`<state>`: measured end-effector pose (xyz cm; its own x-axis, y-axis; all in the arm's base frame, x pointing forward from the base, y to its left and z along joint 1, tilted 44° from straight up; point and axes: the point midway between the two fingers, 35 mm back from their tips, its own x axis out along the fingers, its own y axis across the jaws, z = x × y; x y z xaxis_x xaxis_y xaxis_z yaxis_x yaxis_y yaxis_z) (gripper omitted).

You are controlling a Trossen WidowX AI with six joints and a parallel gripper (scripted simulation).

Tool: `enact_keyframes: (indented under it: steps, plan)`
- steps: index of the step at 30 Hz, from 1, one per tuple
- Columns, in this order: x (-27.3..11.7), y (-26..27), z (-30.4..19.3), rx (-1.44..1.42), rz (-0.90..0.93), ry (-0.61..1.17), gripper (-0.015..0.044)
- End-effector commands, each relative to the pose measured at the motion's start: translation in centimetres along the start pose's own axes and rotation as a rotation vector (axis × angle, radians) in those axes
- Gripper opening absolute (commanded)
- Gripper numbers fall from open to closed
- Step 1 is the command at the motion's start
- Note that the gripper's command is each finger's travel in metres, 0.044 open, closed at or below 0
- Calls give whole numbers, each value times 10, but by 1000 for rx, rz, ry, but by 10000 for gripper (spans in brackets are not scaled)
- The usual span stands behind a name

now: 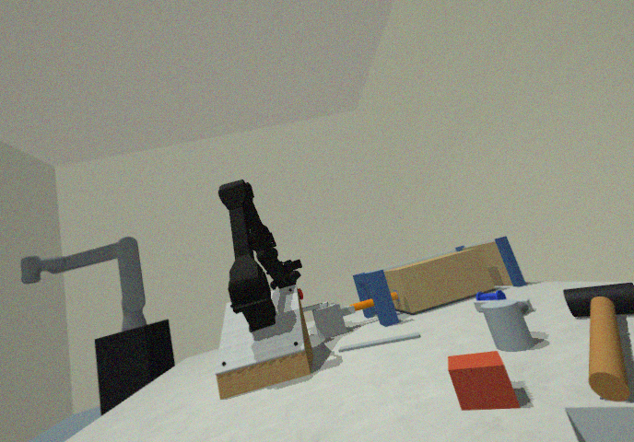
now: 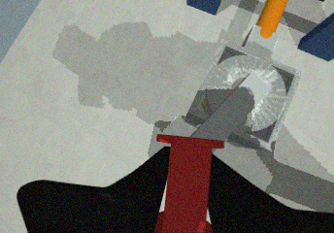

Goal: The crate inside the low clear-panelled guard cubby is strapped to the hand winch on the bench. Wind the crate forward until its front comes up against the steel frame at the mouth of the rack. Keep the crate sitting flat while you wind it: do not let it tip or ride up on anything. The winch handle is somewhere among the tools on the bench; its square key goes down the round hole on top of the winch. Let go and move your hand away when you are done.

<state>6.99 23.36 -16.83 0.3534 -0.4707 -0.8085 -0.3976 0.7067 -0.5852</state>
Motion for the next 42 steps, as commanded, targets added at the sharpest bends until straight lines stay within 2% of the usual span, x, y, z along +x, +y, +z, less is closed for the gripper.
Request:
enact_keyframes:
  steps: [1,42]
  plan:
    - [0,-12,-9,-11,-20,16,0]
    - [-4,-86,-16,-12,-25,17,0]
